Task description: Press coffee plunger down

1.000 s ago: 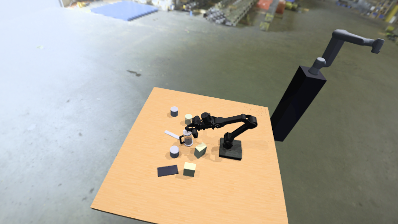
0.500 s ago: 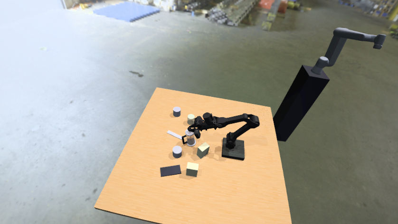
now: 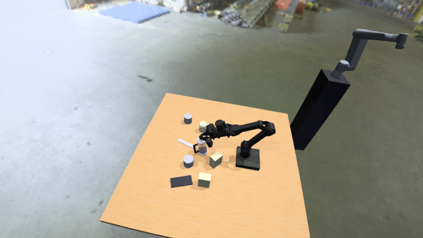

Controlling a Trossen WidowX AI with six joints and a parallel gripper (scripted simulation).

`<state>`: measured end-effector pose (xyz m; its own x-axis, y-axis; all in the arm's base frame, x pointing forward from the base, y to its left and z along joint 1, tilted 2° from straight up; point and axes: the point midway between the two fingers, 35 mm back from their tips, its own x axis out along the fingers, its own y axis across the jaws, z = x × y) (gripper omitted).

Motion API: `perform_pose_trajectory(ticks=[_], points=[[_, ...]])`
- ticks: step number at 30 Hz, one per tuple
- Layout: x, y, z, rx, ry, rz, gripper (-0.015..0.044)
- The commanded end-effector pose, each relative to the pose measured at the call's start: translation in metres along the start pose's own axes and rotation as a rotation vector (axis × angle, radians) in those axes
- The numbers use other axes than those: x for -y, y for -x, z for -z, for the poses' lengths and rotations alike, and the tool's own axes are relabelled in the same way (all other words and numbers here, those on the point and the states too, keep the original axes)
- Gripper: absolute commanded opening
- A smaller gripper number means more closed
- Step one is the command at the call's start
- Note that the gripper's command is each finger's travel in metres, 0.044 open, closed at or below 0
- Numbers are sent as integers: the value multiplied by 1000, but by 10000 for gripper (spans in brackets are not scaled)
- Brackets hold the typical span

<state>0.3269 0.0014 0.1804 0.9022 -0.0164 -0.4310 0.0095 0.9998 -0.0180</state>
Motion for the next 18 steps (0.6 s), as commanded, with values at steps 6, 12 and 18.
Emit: perform_pose_trajectory(ticks=[6, 12, 18], points=[[0, -4, 5, -25, 8, 1, 122], [0, -5, 5, -25, 8, 1, 122], [0, -5, 4, -25, 8, 1, 122]])
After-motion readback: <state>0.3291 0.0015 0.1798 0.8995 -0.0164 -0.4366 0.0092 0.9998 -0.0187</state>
